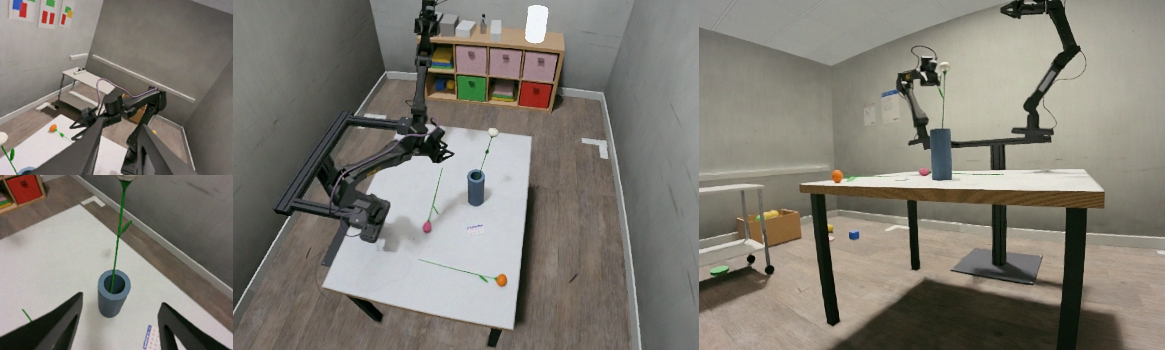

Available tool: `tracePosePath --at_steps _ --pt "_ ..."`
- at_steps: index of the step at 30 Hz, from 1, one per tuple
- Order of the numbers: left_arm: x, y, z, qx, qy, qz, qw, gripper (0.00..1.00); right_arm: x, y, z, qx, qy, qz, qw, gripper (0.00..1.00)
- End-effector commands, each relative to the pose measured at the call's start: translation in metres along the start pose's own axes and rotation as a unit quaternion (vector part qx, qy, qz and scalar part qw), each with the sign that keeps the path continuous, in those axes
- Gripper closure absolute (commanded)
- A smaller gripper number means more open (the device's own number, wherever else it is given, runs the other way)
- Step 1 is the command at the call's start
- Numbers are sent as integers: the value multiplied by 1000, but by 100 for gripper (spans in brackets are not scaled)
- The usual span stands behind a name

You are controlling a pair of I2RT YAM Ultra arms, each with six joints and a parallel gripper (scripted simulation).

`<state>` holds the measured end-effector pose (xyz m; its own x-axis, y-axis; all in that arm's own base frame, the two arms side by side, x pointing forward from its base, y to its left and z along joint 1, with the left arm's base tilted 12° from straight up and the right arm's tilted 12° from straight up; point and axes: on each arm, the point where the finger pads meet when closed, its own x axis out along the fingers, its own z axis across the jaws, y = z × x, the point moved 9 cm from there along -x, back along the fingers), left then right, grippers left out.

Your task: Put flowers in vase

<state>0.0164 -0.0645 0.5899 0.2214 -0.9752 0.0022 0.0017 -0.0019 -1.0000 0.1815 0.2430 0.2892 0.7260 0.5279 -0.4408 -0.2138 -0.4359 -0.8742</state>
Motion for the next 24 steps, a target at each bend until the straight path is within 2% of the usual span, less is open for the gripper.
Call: tracePosePath --at_steps 1,3,10,18,24 --pt "6 -2 -1 -4 -1 7 1000 70 -4 -4 0 8 1 -15 1000 40" --pt "6 -2 -1 -4 -1 7 1000 70 -2 -12 -1 9 2 -21 1000 40" --pt "6 -2 -1 -4 -1 7 1000 70 0 -8 -1 6 -1 -18 1000 40" --pt "6 -2 -1 -4 -1 7 1000 70 4 -6 -16 16 22 -11 1000 40" --pt "6 -2 -1 -4 -1 7 1000 70 11 0 -60 47 88 4 995 40"
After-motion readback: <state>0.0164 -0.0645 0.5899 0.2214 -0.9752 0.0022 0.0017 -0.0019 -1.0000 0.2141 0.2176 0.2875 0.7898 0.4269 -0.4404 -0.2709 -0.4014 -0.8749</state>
